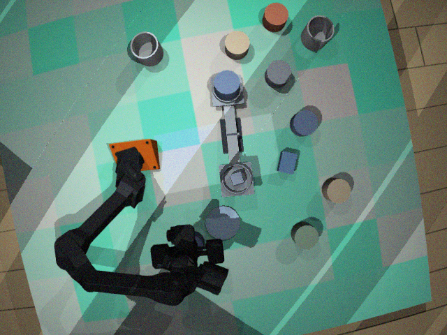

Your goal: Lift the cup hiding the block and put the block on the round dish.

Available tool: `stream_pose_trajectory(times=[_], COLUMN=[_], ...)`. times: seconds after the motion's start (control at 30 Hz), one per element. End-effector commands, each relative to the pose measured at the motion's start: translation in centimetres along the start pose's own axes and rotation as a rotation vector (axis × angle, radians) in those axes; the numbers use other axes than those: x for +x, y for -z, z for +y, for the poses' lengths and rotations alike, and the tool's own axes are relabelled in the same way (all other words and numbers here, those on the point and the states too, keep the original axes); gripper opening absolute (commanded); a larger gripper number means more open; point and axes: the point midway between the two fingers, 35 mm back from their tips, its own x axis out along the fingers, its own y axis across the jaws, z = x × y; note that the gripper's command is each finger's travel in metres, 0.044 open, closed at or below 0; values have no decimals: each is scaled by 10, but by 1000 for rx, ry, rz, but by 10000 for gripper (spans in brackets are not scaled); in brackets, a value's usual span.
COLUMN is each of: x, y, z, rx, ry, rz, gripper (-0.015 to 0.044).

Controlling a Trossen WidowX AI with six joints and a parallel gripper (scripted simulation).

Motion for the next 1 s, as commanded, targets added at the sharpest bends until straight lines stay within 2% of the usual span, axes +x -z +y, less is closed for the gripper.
stream_pose_trajectory(times=[0.0,0.2,0.97], x=[-6,-15,-22], y=[2,-5,-35], z=[-1,-16,-63], rx=[8,82,836], ry=[7,52,24], rz=[6,2,-58], gripper=[414,260,260])
